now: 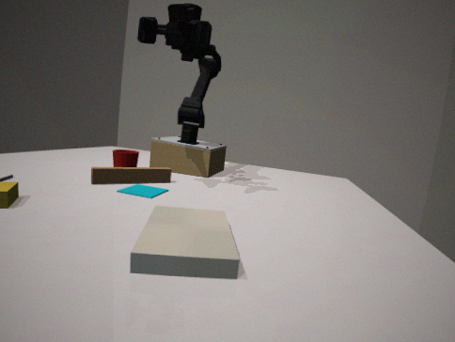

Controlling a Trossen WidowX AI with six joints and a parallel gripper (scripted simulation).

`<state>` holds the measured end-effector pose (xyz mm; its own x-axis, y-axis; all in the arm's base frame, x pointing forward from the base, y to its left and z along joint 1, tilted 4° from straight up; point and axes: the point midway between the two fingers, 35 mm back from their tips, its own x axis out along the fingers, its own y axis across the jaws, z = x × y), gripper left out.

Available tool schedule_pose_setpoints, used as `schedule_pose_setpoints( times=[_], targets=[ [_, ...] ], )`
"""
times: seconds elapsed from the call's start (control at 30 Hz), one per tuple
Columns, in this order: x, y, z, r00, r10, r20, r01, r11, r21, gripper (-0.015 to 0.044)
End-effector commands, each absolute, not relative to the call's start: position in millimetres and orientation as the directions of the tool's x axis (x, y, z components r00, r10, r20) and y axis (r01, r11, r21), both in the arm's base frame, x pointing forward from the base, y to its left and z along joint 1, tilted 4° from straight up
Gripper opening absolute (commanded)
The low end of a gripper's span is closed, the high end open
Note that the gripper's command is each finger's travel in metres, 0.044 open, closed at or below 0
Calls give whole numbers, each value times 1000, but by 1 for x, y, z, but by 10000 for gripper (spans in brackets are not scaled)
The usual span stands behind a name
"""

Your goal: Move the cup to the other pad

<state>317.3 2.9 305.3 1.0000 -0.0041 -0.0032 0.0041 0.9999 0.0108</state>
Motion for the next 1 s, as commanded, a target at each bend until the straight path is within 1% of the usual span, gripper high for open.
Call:
schedule_pose_setpoints(
  times=[0.0,0.03,0.1,0.17,0.23,0.3,0.37,0.43,0.53,0.6,0.63,0.97],
  targets=[
    [319,1,301,1000,-9,-20,9,1000,-6,374],
    [322,-4,290,997,-23,-72,19,998,-57,348],
    [330,-23,247,964,-73,-257,13,973,-230,295],
    [329,-44,201,886,-118,-448,-67,924,-376,243],
    [322,-59,168,801,-140,-583,-170,879,-445,190],
    [309,-74,134,685,-149,-713,-307,828,-468,148],
    [291,-85,105,557,-140,-818,-448,779,-438,148],
    [271,-93,81,428,-114,-897,-575,731,-367,148],
    [237,-100,52,227,-44,-973,-734,649,-201,148],
    [212,-100,39,92,23,-995,-812,580,-62,148],
    [206,-100,36,57,44,-997,-828,560,-23,148],
    [204,-100,35,47,51,-998,-833,553,-11,148]
  ],
)
